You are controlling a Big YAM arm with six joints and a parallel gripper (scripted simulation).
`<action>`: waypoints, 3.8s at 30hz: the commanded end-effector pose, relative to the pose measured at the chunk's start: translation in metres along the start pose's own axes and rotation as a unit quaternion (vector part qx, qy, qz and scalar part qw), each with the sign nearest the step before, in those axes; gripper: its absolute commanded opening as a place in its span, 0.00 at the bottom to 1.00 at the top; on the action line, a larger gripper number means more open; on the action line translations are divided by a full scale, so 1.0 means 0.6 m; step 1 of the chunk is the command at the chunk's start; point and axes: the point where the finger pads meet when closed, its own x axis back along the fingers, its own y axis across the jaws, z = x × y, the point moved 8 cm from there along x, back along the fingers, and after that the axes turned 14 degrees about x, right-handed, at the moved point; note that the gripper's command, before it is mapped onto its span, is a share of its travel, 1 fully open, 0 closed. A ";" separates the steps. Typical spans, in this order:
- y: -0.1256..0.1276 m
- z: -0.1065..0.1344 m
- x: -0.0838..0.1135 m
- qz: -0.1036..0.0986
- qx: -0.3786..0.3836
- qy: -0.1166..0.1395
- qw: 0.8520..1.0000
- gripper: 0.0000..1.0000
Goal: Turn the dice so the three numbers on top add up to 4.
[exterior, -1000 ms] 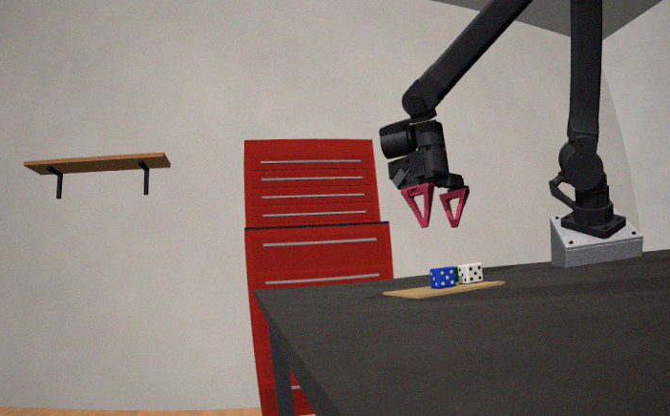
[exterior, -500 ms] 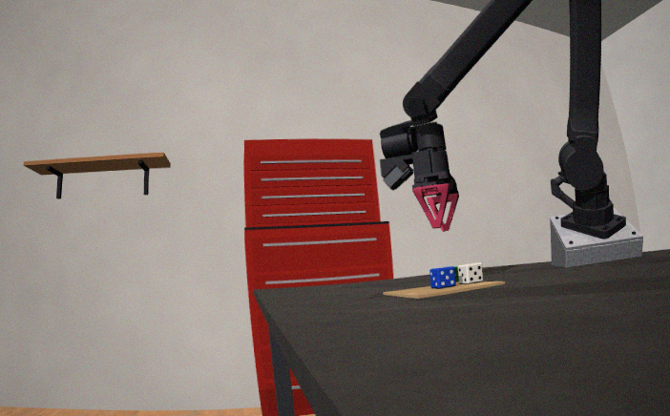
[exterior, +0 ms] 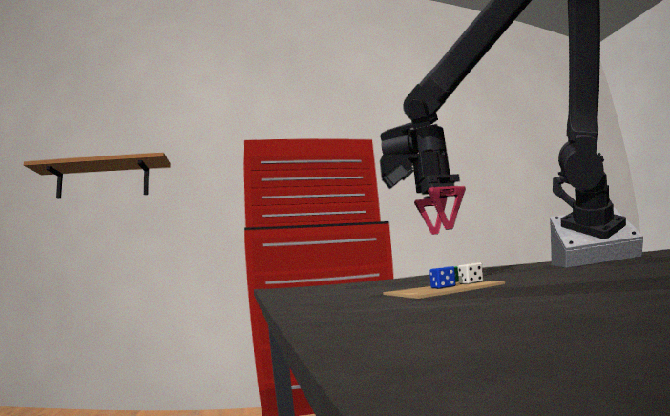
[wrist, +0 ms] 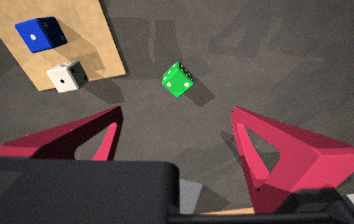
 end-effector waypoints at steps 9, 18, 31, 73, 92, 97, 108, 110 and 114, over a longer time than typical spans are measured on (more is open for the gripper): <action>-0.001 0.003 -0.011 -0.002 0.213 -0.003 0.977 1.00; -0.001 0.005 -0.016 -0.004 0.343 -0.002 0.939 1.00; -0.001 0.006 -0.016 -0.003 0.385 -0.003 0.923 0.45; -0.001 0.005 -0.020 -0.003 0.380 -0.003 0.925 0.45; 0.001 0.005 -0.053 -0.006 0.378 -0.001 0.926 0.45; -0.003 0.008 -0.059 -0.004 0.373 -0.002 0.928 0.45; 0.001 0.006 -0.089 -0.006 0.378 -0.001 0.926 0.45; -0.004 0.009 -0.087 -0.001 0.373 -0.004 0.928 0.45; -0.001 0.007 -0.092 -0.002 0.375 -0.003 0.927 0.45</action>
